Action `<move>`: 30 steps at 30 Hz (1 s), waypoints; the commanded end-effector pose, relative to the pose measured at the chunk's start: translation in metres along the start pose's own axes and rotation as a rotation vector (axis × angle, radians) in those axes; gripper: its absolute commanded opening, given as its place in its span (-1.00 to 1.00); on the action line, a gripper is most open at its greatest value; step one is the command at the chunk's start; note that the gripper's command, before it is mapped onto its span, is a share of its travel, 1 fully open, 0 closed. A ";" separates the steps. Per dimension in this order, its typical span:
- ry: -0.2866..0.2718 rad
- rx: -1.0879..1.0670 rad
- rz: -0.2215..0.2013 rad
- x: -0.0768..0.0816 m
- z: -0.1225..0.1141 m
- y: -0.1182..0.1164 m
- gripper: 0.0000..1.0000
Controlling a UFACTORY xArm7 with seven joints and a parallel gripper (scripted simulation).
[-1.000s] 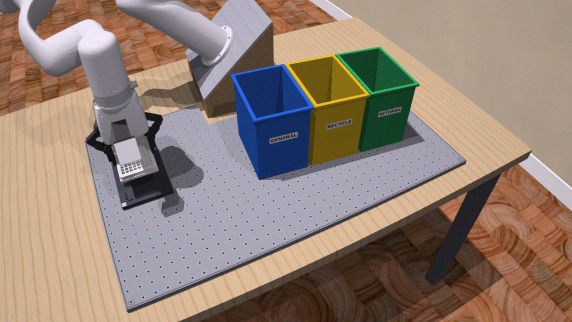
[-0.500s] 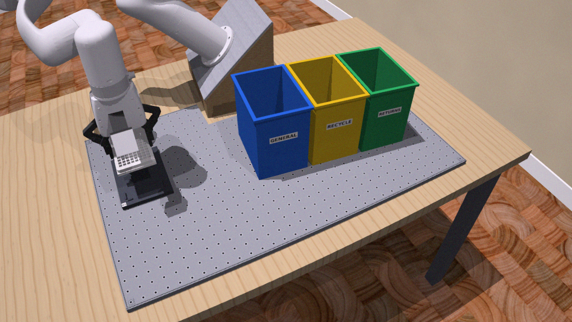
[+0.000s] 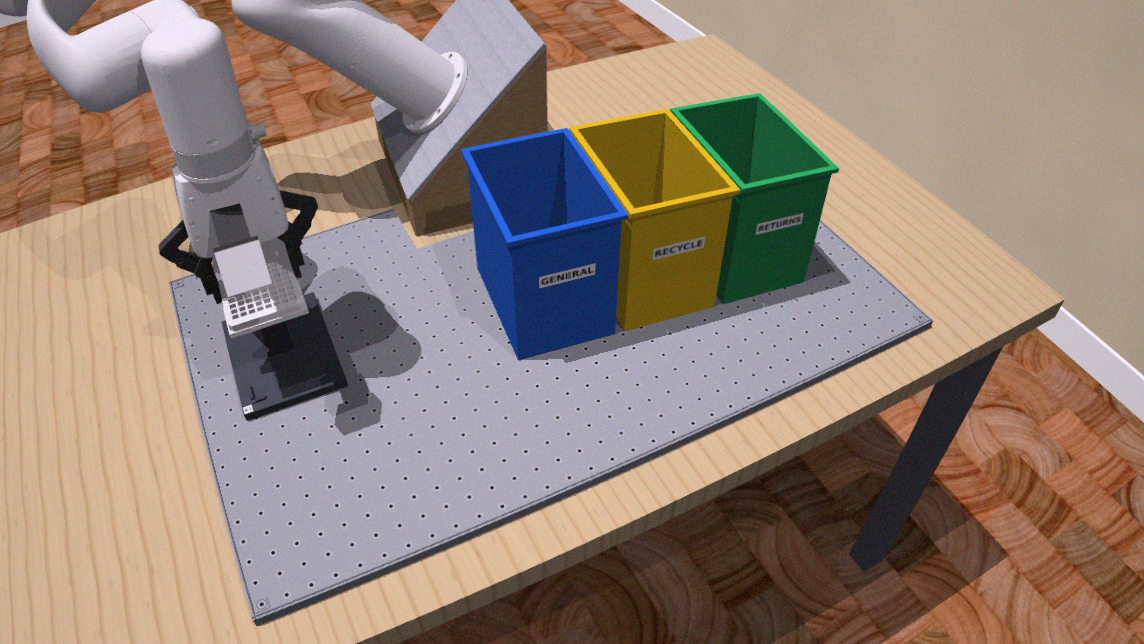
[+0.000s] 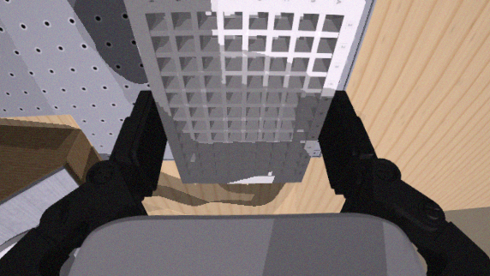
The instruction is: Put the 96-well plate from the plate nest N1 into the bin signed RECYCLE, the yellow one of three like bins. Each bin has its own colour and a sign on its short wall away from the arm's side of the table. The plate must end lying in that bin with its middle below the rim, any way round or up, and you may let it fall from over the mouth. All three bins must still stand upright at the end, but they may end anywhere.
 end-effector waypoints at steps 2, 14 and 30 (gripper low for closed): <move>0.004 0.000 -0.001 0.009 0.001 0.000 -1.00; 0.004 0.000 -0.001 0.026 0.001 0.000 -1.00; 0.004 0.000 -0.001 0.049 0.001 0.000 -1.00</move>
Point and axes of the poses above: the point where the finger pads meet when closed, its own x axis back along the fingers, its own y axis across the jaws, z = x × y, the point moved 5 cm from there along x, back along the fingers, and after that the axes turned 3 degrees about -x, right-handed, at the moved point
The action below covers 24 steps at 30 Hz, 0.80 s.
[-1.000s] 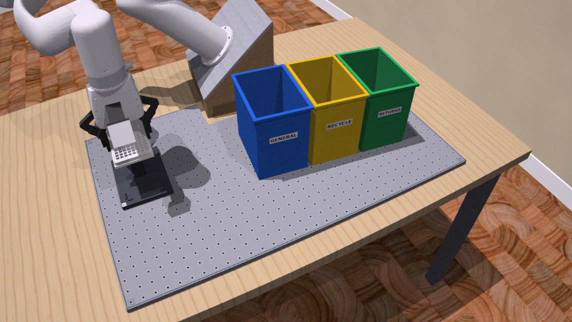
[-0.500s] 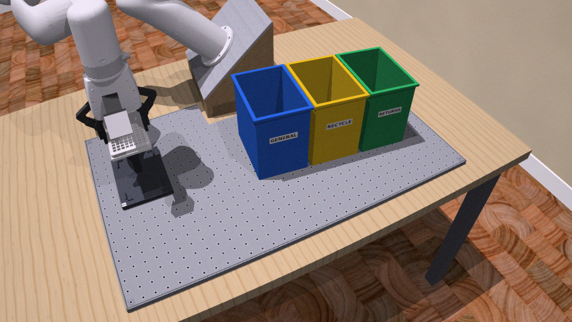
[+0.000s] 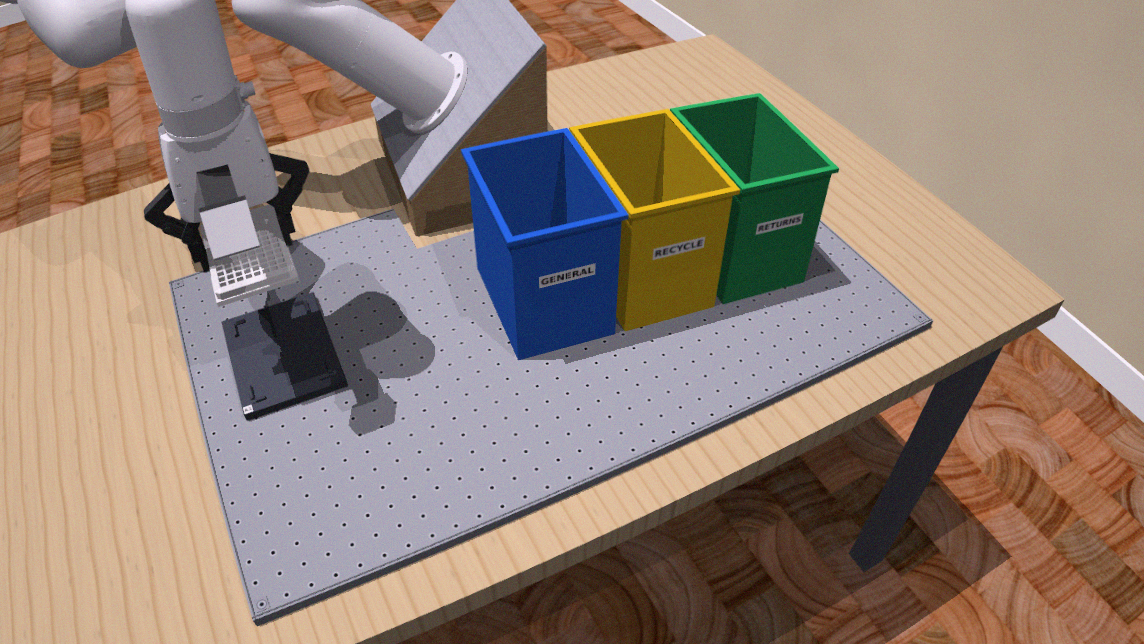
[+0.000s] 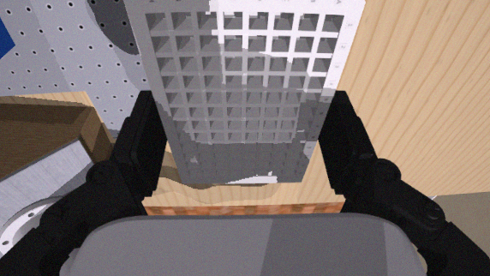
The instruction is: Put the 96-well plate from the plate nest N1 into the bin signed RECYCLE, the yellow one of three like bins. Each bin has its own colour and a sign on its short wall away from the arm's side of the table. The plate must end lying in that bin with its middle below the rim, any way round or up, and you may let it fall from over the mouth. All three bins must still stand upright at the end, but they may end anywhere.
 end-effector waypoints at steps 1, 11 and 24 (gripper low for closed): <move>0.002 0.000 -0.001 0.005 0.000 0.000 -1.00; 0.002 0.000 -0.001 0.022 0.000 0.000 -1.00; 0.002 0.000 -0.001 0.040 0.000 0.000 -1.00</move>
Point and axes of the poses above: the point where the finger pads meet when closed, its own x axis back along the fingers, its own y axis across the jaws, z = x × y, the point moved 5 cm from there along x, back along the fingers, and after that the axes turned 3 degrees about -x, right-handed, at the moved point
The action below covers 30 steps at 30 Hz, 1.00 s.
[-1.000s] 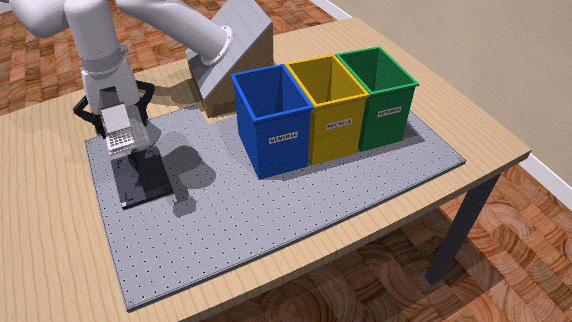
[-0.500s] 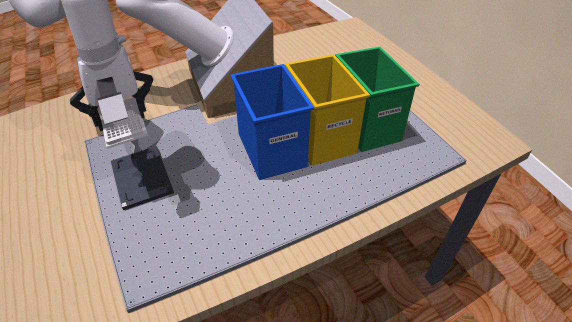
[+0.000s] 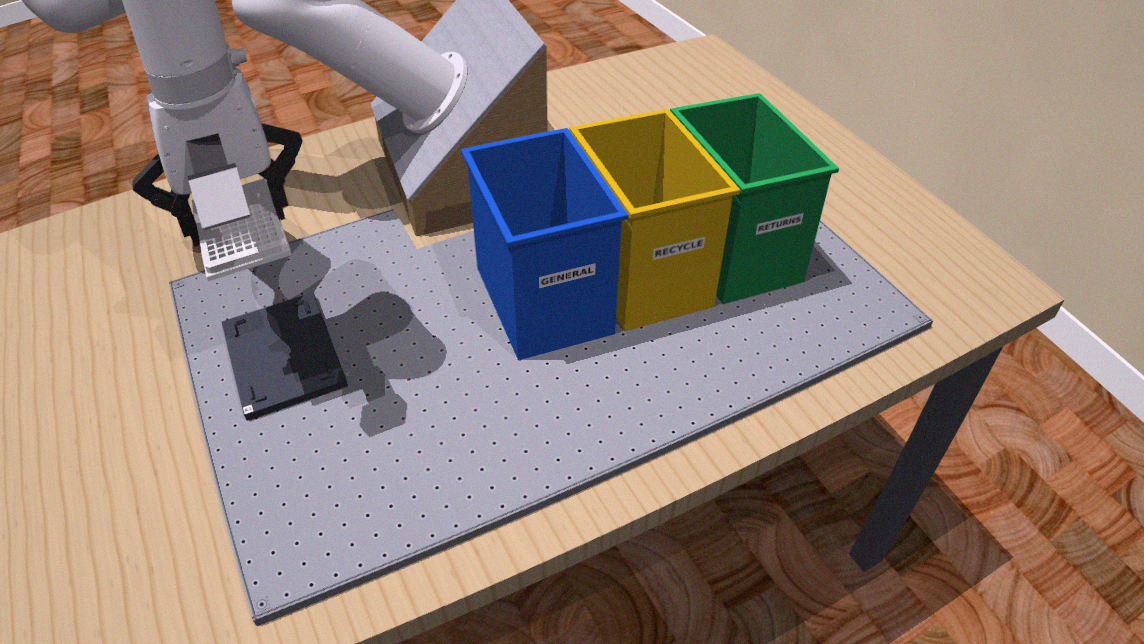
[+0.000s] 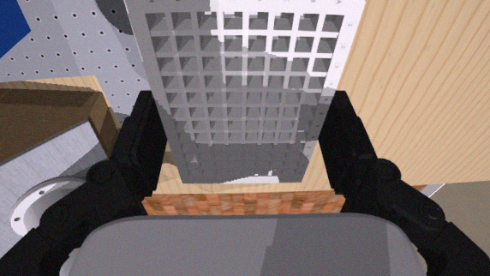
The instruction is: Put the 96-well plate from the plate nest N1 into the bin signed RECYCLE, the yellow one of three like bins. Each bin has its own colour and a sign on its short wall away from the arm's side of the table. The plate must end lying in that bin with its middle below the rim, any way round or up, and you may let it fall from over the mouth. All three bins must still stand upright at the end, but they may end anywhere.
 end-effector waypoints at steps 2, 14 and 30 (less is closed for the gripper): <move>0.003 0.000 -0.001 0.009 0.001 0.000 -1.00; 0.003 0.000 -0.001 0.026 0.001 0.000 -1.00; 0.003 0.000 -0.001 0.042 0.001 0.000 -1.00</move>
Point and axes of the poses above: the point where the finger pads meet when closed, its own x axis back along the fingers, its own y axis across the jaws, z = x × y, the point moved 5 cm from there along x, back along the fingers, and after that the axes turned 3 degrees about -x, right-handed, at the moved point
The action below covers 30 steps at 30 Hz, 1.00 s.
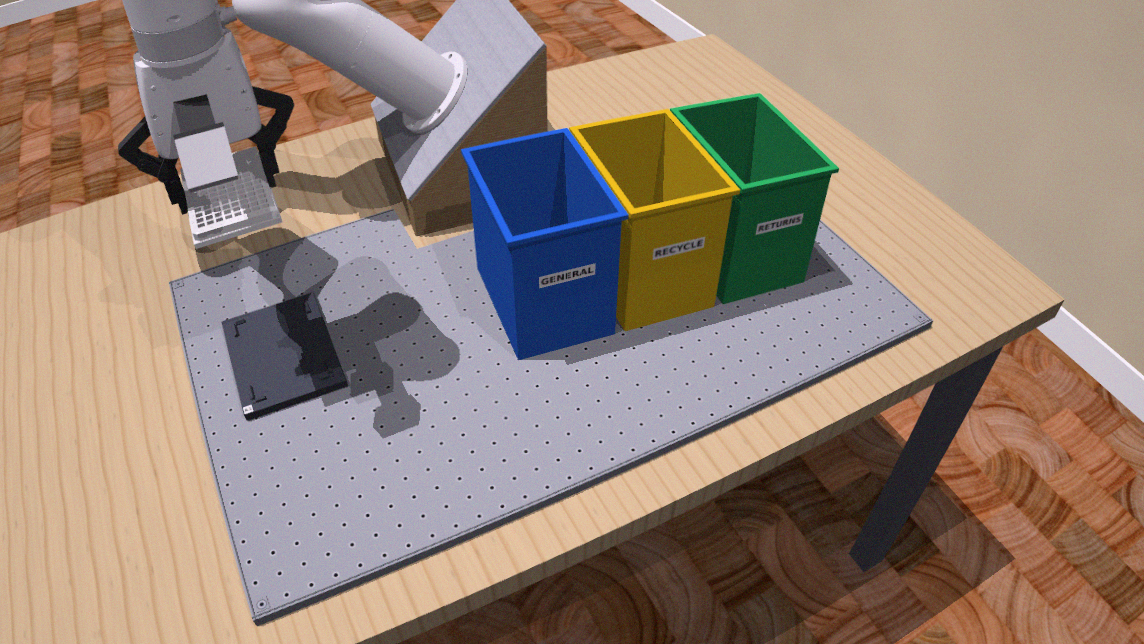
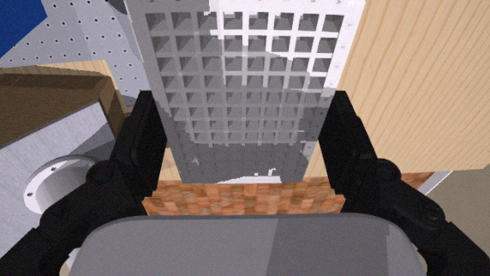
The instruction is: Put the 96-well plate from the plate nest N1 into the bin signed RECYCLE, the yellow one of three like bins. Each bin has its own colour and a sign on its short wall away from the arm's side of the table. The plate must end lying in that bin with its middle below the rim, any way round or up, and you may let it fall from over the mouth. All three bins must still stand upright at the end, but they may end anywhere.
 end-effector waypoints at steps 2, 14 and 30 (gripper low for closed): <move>0.003 0.000 -0.001 0.001 0.001 0.000 -1.00; 0.003 -0.097 0.000 0.001 0.003 -0.023 -1.00; 0.003 -0.097 0.000 0.000 0.006 -0.070 -1.00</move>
Point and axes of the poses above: the point where the finger pads meet when closed, its own x axis back along the fingers, its own y axis across the jaws, z = x × y, the point moved 5 cm from there along x, back along the fingers, and after that the axes turned 3 degrees about -x, right-handed, at the moved point
